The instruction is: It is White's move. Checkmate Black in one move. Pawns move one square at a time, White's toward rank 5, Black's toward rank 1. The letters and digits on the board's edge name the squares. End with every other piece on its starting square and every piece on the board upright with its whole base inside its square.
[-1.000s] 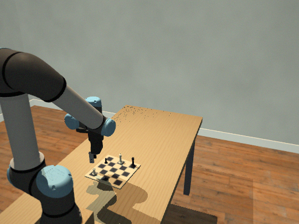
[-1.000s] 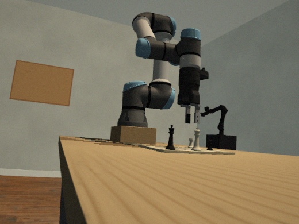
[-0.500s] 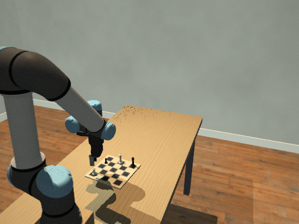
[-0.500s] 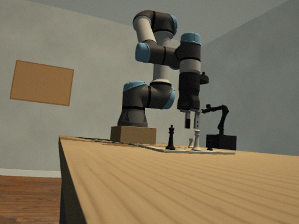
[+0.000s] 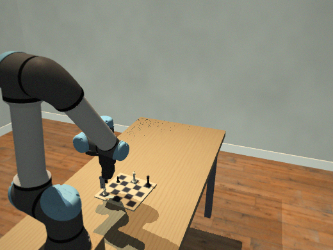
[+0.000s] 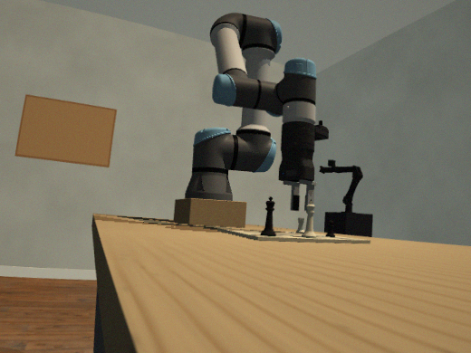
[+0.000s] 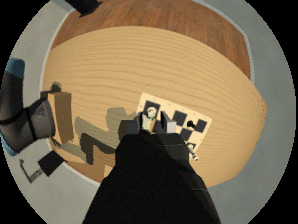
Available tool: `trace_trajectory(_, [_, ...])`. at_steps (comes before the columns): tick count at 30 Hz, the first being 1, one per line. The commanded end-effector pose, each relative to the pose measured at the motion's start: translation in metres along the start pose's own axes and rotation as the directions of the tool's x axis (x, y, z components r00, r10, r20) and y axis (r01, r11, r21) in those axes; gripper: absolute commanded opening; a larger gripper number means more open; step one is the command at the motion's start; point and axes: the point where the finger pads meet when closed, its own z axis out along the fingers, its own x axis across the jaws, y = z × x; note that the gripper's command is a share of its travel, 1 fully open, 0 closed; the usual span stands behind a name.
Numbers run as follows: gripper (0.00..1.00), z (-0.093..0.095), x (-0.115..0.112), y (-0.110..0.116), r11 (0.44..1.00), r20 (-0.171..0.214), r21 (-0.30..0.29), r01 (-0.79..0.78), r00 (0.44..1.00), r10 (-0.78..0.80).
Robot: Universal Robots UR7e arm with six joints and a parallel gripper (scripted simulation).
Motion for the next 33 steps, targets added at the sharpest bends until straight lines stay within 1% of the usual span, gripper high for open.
trace_trajectory(1, [0.73, 0.0044, 0.0004, 0.0001, 1.0, -0.001, -0.001, 0.0, 1.0, 0.0])
trace_trajectory(12, [0.73, 0.0083, 0.0004, 0.0001, 1.0, -0.001, -0.001, 0.0, 1.0, 0.0])
trace_trajectory(33, [0.73, 0.0085, 0.0004, 0.0001, 1.0, -0.001, -0.001, 0.0, 1.0, 0.0])
